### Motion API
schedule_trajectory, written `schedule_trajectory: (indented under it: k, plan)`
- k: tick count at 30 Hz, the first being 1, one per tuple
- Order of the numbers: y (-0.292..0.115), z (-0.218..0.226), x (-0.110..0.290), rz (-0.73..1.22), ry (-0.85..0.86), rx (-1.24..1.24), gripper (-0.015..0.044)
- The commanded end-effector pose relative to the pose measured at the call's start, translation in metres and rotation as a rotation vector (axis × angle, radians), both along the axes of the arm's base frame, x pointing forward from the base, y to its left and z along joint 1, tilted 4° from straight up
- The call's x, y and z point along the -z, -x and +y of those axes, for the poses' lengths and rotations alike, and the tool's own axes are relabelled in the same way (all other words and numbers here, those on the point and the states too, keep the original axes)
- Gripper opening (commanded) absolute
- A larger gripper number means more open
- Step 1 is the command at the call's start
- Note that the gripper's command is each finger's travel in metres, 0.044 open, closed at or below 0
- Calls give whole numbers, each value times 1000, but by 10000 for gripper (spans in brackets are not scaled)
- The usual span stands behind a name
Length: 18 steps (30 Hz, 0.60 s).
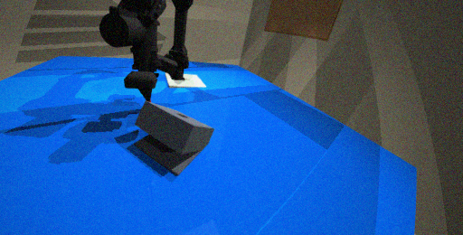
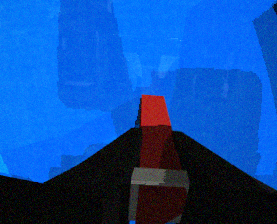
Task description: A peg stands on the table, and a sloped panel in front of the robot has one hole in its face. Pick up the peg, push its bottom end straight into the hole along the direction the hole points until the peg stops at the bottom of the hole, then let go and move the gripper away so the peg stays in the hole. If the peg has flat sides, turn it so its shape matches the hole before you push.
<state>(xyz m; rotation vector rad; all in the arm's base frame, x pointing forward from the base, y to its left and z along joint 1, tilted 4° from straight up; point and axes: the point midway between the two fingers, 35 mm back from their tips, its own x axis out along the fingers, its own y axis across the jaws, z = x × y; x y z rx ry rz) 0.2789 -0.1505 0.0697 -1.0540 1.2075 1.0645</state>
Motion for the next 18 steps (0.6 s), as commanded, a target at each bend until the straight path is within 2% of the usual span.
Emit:
schedule_trajectory:
  k: [1,18]
  plan:
    - [0,0,0,0,0,0,0]
    - [0,-4,-51,2,2,3,0]
